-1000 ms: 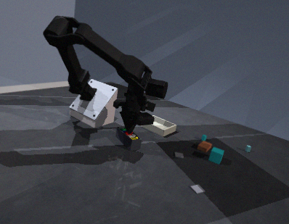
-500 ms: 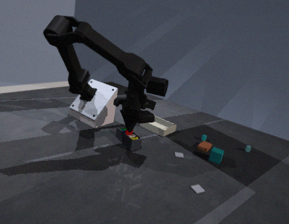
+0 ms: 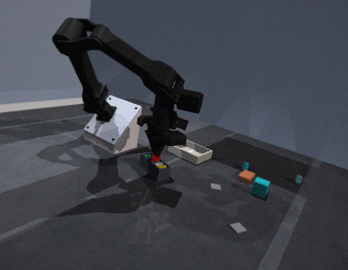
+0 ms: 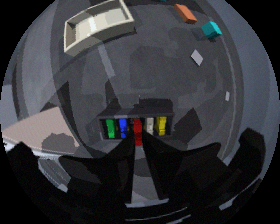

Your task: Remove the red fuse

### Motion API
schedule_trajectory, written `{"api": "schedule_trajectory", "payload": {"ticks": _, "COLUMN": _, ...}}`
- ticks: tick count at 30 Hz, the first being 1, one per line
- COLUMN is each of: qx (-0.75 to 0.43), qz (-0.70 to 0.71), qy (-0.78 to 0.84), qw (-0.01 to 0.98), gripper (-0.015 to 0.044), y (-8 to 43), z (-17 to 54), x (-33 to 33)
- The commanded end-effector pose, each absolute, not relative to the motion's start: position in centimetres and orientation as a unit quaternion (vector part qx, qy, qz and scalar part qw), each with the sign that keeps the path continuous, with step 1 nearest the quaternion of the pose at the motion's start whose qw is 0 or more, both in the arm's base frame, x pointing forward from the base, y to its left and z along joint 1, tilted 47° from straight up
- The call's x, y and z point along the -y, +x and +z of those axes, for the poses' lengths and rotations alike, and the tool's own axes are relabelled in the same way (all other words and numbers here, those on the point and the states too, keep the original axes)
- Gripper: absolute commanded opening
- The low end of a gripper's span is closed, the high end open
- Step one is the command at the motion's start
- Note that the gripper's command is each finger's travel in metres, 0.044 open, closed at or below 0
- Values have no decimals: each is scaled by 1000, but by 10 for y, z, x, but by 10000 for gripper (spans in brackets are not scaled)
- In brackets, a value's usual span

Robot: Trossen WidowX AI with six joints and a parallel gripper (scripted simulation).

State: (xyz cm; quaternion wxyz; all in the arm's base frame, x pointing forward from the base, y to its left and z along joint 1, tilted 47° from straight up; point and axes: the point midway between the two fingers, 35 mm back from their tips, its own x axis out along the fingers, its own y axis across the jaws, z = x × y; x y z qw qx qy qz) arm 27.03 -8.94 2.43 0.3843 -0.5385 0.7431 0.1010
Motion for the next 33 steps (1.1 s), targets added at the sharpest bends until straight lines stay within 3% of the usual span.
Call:
{"api": "schedule_trajectory", "payload": {"ticks": 1, "qx": -743, "qz": 101, "qy": -537, "qw": 386, "gripper": 0, "y": 271, "z": 26, "x": 87}}
{"api": "schedule_trajectory", "payload": {"ticks": 33, "qx": -743, "qz": 101, "qy": -537, "qw": 385, "gripper": 0, "y": 272, "z": 37, "x": 76}}
